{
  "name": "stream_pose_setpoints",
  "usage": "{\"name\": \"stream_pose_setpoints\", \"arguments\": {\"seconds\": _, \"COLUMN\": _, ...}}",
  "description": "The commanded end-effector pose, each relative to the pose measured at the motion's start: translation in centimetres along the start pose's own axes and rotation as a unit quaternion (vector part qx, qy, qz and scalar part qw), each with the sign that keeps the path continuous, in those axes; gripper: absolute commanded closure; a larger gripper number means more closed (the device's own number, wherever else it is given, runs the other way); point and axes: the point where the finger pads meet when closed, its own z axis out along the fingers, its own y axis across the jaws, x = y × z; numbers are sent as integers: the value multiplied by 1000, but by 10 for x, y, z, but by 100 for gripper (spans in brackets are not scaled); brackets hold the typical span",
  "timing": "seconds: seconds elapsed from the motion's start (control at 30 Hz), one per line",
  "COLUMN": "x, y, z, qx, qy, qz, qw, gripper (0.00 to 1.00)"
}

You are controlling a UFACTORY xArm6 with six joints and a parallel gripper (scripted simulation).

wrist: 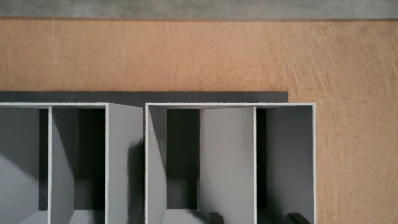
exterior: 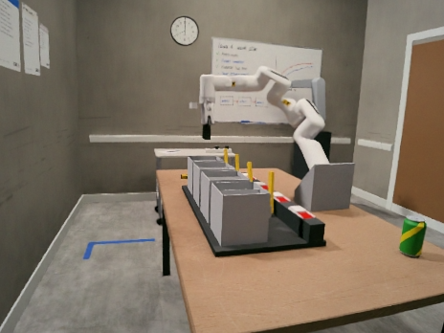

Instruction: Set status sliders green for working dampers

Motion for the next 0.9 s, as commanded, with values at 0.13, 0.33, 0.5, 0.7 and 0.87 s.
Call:
{"name": "stream_pose_setpoints", "arguments": {"seconds": 0.13, "x": -41, "y": 23, "z": 10, "qx": 64, "qy": 1, "qz": 0, "qw": 998, "gripper": 61}}
{"name": "stream_pose_setpoints", "arguments": {"seconds": 0.33, "x": -83, "y": 45, "z": 21, "qx": 128, "qy": 0, "qz": 0, "qw": 992, "gripper": 61}}
{"name": "stream_pose_setpoints", "arguments": {"seconds": 0.5, "x": -109, "y": 58, "z": 28, "qx": 166, "qy": 1, "qz": 0, "qw": 986, "gripper": 61}}
{"name": "stream_pose_setpoints", "arguments": {"seconds": 0.7, "x": -111, "y": 60, "z": 28, "qx": 169, "qy": 1, "qz": 0, "qw": 986, "gripper": 61}}
{"name": "stream_pose_setpoints", "arguments": {"seconds": 0.87, "x": -111, "y": 60, "z": 28, "qx": 169, "qy": 1, "qz": 0, "qw": 986, "gripper": 61}}
